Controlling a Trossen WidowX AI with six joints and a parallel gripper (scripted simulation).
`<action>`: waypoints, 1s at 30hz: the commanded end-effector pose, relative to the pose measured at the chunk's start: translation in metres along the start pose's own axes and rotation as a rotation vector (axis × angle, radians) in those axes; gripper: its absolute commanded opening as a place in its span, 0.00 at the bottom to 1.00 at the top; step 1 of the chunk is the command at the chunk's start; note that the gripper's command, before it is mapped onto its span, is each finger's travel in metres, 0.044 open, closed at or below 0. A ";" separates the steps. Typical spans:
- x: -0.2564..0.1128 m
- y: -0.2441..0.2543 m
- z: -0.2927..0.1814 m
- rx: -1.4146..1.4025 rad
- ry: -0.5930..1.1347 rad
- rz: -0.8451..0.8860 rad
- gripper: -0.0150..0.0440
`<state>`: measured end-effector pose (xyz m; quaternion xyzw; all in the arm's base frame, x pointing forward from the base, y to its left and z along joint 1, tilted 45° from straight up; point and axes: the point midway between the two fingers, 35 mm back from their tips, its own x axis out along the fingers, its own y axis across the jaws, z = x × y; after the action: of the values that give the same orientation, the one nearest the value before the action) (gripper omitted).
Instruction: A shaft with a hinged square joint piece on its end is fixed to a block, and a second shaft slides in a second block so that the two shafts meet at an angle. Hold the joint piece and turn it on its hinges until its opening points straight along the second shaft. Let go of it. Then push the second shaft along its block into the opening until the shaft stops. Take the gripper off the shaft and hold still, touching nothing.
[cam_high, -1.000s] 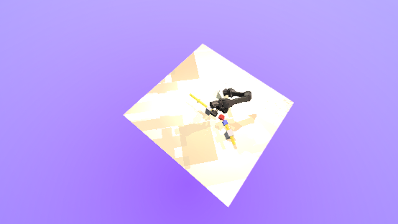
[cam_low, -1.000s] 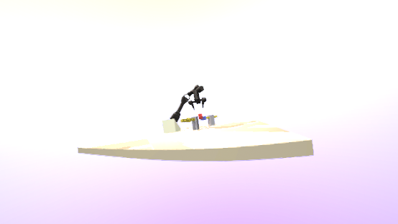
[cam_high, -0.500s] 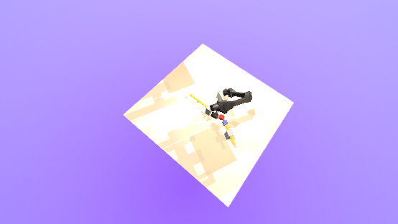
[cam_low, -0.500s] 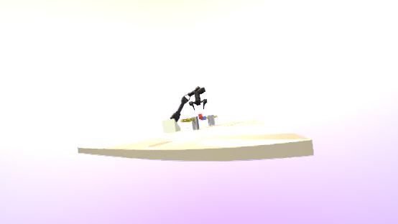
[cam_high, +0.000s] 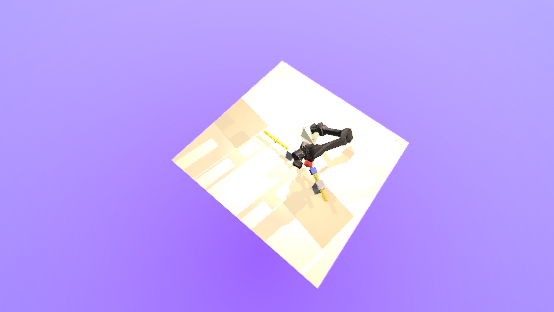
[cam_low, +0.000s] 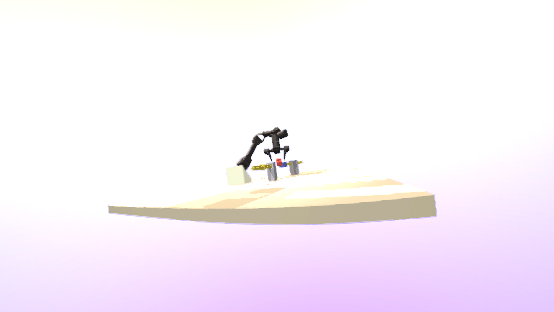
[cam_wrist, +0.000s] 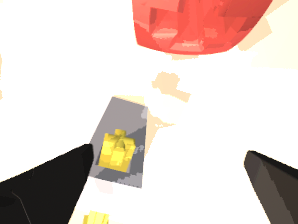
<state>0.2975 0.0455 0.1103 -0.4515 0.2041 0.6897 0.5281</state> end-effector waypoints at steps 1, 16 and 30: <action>0.007 0.001 0.003 0.003 -0.003 -0.005 1.00; -0.007 0.001 0.071 0.003 -0.005 -0.006 1.00; 0.013 0.000 0.071 0.003 -0.005 -0.006 1.00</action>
<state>0.2683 0.1042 0.1391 -0.4518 0.2017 0.6887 0.5299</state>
